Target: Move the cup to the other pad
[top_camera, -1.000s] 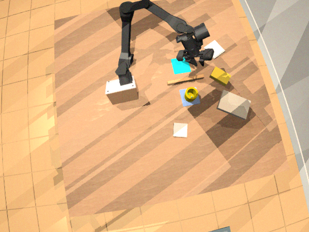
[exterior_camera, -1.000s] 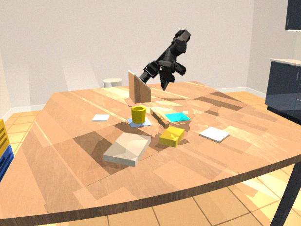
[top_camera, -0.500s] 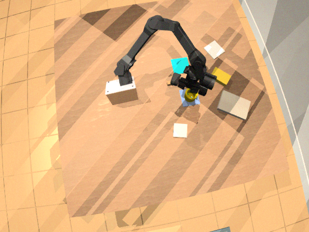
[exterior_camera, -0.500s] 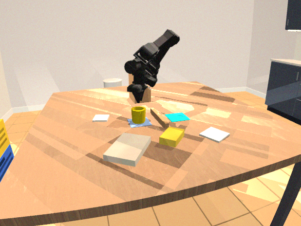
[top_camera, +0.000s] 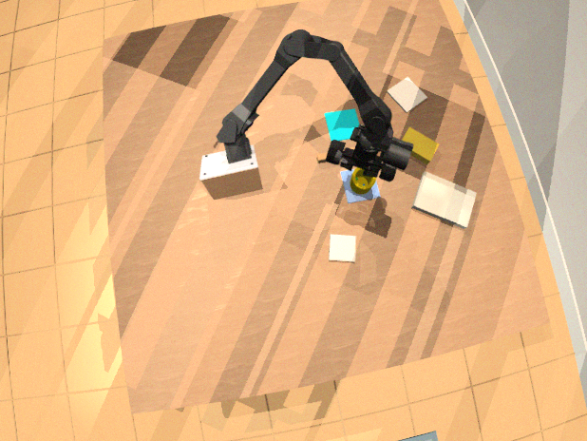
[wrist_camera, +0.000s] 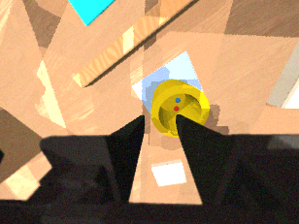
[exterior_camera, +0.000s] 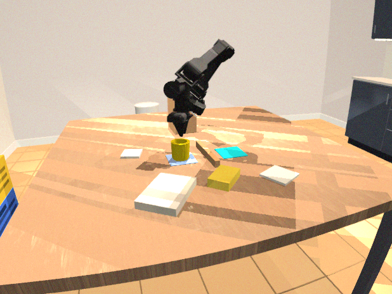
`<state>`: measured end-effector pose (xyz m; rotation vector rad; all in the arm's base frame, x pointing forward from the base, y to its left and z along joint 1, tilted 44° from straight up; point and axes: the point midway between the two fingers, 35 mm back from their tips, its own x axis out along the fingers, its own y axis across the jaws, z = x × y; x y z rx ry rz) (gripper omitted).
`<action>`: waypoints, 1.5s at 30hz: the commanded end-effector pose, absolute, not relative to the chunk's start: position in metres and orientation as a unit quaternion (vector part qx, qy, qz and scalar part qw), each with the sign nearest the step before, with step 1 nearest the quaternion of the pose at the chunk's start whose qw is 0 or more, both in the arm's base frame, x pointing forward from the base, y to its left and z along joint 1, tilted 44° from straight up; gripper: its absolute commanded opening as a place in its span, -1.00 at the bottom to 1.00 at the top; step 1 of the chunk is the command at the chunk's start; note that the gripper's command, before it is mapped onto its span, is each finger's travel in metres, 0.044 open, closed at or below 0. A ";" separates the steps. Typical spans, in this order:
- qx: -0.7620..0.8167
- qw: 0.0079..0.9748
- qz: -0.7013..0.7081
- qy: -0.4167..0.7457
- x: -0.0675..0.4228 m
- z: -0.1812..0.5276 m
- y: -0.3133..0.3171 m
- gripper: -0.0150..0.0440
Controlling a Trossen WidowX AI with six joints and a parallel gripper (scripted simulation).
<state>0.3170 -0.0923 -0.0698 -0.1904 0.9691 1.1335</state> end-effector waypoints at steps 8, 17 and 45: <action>-0.078 0.728 0.518 0.442 0.316 -0.087 -0.077 0.07; -0.077 0.729 0.518 0.442 0.316 -0.097 -0.066 0.07; -0.082 0.728 0.518 0.441 0.316 -0.109 -0.055 -0.04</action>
